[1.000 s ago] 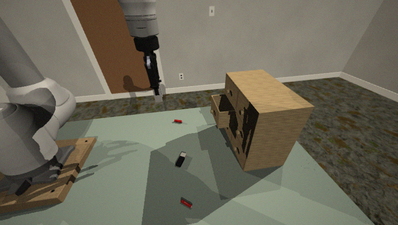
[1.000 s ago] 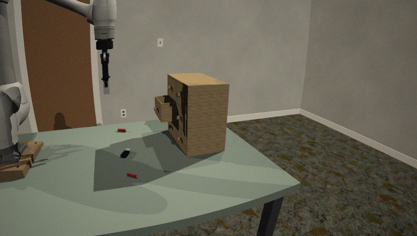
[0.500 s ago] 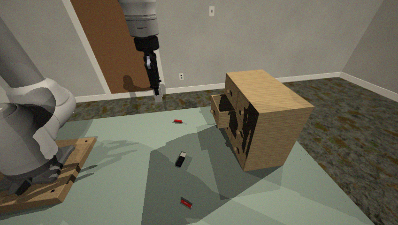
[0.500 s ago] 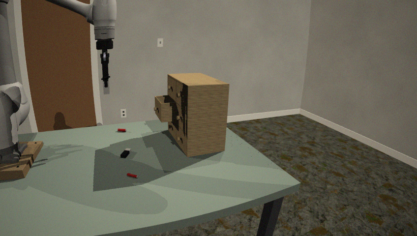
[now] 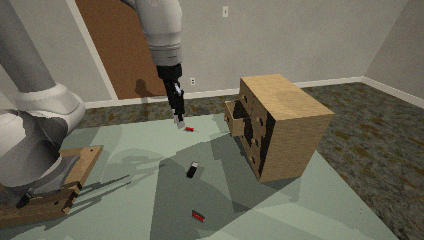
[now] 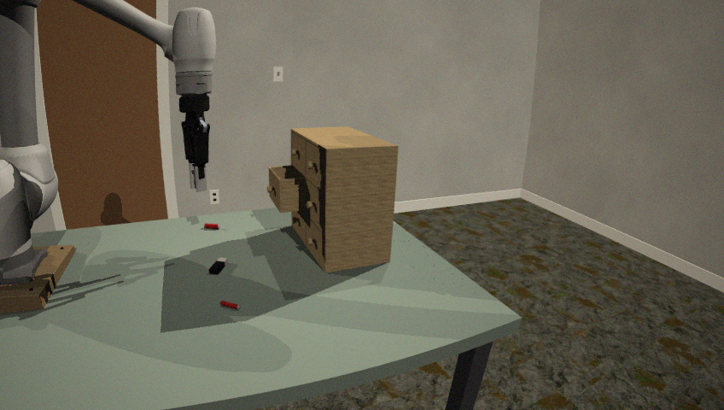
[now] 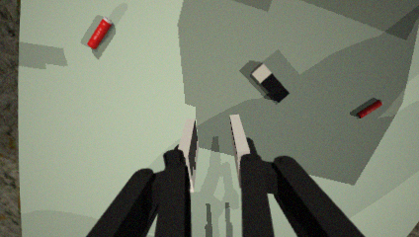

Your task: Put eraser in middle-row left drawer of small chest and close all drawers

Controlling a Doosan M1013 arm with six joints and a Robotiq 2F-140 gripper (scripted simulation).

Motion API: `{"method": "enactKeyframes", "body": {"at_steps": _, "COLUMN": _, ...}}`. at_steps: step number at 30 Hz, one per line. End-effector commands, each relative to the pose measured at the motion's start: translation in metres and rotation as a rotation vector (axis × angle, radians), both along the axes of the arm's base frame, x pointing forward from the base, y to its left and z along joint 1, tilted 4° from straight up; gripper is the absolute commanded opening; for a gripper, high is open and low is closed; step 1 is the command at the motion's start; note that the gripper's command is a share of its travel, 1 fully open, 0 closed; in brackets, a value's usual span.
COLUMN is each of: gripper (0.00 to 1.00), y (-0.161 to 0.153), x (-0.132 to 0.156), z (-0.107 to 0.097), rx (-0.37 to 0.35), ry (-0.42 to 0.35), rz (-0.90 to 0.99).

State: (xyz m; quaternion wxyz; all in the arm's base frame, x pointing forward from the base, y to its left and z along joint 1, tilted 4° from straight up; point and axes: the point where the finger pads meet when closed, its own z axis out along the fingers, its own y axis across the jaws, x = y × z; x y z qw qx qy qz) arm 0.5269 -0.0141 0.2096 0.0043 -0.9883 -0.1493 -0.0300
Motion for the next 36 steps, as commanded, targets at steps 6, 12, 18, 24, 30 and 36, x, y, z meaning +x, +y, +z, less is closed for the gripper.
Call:
{"method": "enactKeyframes", "body": {"at_steps": 6, "gripper": 0.2, "y": -0.057, "x": 0.023, "z": -0.073, "rx": -0.006, "ry": -0.018, "rz": 0.451}}
{"method": "enactKeyframes", "body": {"at_steps": 12, "gripper": 0.2, "y": -0.086, "x": 0.027, "z": -0.109, "rx": -0.021, "ry": -0.023, "rz": 0.667}}
{"method": "enactKeyframes", "body": {"at_steps": 18, "gripper": 0.23, "y": -0.087, "x": 0.027, "z": -0.11, "rx": -0.021, "ry": -0.024, "rz": 0.672}}
{"method": "enactKeyframes", "body": {"at_steps": 24, "gripper": 0.23, "y": -0.087, "x": 0.027, "z": -0.11, "rx": -0.021, "ry": -0.024, "rz": 0.672}}
{"method": "enactKeyframes", "body": {"at_steps": 30, "gripper": 0.23, "y": -0.087, "x": 0.027, "z": -0.11, "rx": -0.021, "ry": -0.024, "rz": 0.672}}
{"method": "enactKeyframes", "body": {"at_steps": 36, "gripper": 0.23, "y": -0.087, "x": 0.027, "z": -0.11, "rx": -0.021, "ry": -0.024, "rz": 0.672}}
